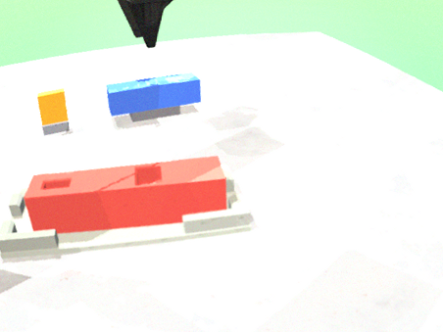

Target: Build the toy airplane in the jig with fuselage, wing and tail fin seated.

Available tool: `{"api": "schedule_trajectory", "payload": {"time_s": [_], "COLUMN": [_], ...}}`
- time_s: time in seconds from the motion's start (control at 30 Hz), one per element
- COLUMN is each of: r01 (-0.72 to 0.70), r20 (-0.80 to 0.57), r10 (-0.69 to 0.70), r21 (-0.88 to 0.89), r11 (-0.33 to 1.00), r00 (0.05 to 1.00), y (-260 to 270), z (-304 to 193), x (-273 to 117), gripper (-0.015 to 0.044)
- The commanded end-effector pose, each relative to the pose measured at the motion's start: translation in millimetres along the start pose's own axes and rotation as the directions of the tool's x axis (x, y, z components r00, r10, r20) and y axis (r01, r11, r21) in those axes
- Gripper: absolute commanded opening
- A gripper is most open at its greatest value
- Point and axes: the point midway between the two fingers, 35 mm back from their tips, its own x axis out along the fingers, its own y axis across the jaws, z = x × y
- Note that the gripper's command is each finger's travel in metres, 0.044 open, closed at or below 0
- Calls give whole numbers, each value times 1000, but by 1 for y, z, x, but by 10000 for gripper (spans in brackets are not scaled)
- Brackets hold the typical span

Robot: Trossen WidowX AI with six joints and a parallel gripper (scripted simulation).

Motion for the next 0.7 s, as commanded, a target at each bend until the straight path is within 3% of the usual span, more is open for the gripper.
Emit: {"api": "schedule_trajectory", "payload": {"time_s": [0.0,0.13,0.67], "r01": [-15,-14,-13], "r20": [11,11,12], "r10": [15,14,13], "r21": [24,24,25], "r11": [1000,1000,1000], "r00": [1000,1000,1000], "y": [-1,-1,-1], "z": [5,6,7], "x": [-5,28,56], "gripper": [440,440,440]}}
